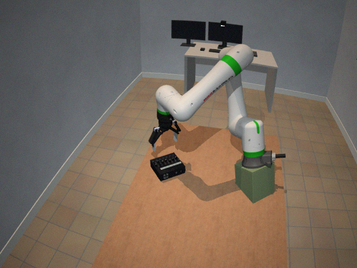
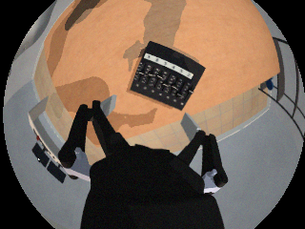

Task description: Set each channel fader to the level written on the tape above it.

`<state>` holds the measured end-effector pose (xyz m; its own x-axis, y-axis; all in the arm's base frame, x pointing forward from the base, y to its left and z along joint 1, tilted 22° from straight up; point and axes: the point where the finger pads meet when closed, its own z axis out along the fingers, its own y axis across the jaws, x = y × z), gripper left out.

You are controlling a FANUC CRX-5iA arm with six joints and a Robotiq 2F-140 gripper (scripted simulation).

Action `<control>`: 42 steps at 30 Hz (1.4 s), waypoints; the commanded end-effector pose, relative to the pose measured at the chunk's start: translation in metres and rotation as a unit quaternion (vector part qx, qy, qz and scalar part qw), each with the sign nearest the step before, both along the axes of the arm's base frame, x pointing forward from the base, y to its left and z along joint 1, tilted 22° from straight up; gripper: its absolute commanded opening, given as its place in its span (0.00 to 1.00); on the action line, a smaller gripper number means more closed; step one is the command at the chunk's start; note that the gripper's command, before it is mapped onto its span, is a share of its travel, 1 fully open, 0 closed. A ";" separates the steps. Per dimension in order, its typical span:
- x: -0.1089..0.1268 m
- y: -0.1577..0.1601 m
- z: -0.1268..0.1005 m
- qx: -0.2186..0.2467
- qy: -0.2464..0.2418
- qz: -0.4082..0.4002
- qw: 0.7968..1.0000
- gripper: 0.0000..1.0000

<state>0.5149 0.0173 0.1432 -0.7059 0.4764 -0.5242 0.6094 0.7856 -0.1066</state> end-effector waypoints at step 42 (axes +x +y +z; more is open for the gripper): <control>-0.044 0.061 0.019 -0.259 0.284 0.721 0.576 1.00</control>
